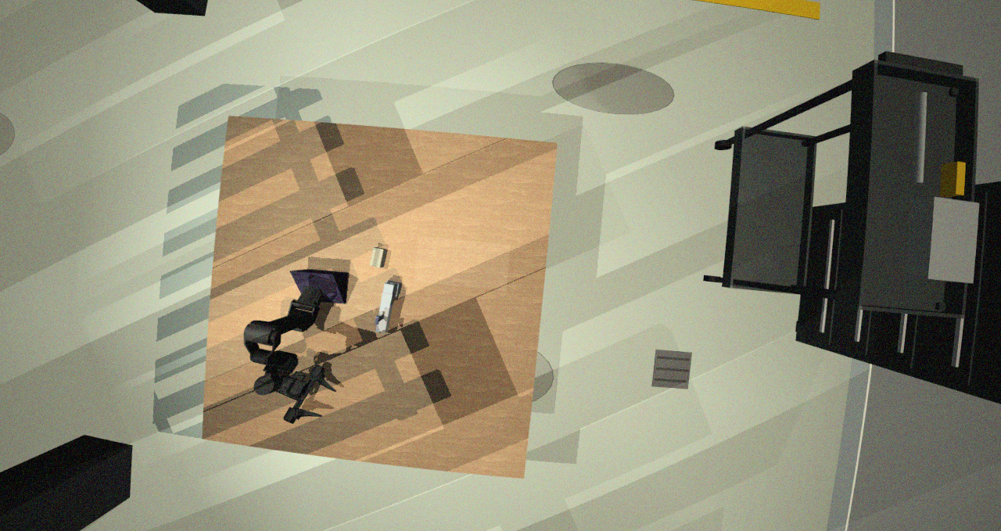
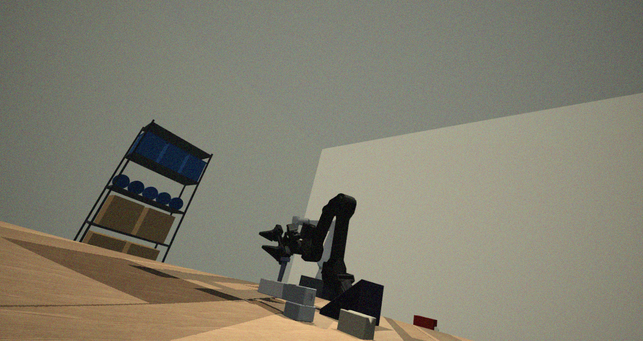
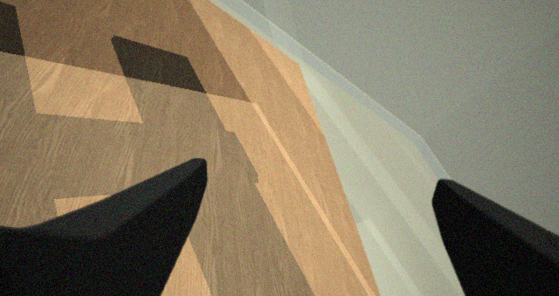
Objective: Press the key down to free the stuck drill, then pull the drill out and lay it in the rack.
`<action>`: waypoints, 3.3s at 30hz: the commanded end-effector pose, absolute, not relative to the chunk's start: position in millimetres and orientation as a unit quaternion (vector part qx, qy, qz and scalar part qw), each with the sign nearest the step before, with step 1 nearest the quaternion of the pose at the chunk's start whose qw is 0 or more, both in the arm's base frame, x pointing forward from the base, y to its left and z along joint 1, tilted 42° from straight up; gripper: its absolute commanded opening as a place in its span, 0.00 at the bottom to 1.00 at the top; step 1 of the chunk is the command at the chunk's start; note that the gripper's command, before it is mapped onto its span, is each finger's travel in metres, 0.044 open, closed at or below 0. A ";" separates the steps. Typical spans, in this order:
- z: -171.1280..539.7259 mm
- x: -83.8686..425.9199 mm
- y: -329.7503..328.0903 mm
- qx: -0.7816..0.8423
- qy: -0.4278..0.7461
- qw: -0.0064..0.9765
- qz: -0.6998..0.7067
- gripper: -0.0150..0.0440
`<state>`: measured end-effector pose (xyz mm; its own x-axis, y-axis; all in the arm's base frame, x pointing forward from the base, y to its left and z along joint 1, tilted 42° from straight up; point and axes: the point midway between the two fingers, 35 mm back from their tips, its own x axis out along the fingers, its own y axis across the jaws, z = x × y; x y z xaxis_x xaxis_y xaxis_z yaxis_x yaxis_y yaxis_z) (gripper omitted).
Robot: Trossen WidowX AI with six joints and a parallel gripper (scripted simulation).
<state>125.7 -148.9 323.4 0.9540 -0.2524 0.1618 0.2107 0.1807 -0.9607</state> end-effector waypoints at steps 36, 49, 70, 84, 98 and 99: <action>251.2 320.6 -187.8 0.119 0.105 0.979 -0.126 0.25; 163.8 356.3 -94.3 0.220 0.369 0.890 -0.155 0.25; 134.8 271.1 51.1 -0.207 0.633 0.697 -0.267 0.25; 134.3 269.4 52.7 -0.214 0.634 0.694 -0.264 0.25; 126.9 260.0 45.7 -0.224 0.631 0.693 -0.269 0.25; 126.7 260.3 45.6 -0.224 0.631 0.693 -0.269 0.25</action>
<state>261.0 47.1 127.7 0.0564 -0.6520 -0.7561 0.0856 0.7577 -0.6470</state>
